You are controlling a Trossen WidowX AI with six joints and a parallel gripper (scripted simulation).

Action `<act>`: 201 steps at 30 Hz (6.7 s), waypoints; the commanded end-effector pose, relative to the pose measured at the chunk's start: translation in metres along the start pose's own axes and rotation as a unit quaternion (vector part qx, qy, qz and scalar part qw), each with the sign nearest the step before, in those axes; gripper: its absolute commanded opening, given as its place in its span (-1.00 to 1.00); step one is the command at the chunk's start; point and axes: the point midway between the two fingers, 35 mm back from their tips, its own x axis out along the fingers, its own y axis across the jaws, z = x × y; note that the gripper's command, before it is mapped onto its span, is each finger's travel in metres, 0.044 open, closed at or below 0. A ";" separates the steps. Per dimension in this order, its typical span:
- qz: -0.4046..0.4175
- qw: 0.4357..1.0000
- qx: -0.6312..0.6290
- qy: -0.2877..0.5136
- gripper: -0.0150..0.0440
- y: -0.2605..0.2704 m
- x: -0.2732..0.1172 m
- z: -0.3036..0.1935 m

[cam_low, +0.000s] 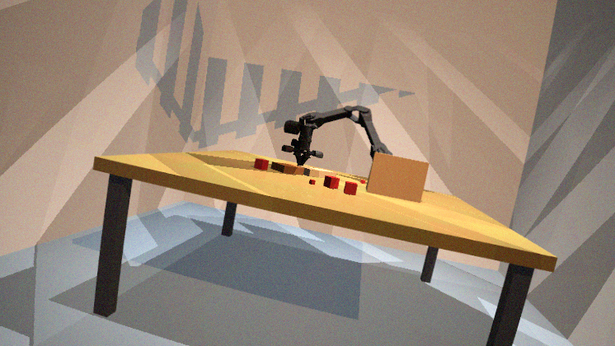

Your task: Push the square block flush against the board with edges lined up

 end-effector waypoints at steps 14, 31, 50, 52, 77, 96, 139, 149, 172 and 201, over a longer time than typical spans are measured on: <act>-0.001 1.000 -0.002 0.002 -0.49 0.002 0.002 0.027; -0.001 1.000 -0.003 0.002 -0.49 0.001 -0.053 0.039; -0.001 0.987 -0.159 0.011 -0.49 -0.083 -0.055 -0.114; -0.002 0.985 -0.173 0.007 -0.49 -0.093 -0.053 -0.124; -0.003 0.985 -0.174 0.005 -0.49 -0.089 0.002 -0.110; -0.002 0.985 -0.174 0.005 -0.49 -0.084 0.002 -0.098; 0.001 0.985 -0.173 0.005 -0.49 -0.086 -0.051 -0.123; 0.005 0.987 -0.159 0.007 -0.49 -0.042 -0.054 -0.013; -0.002 0.985 -0.171 0.001 -0.49 -0.037 0.002 0.038; -0.001 0.985 -0.171 0.001 -0.49 -0.035 0.002 0.039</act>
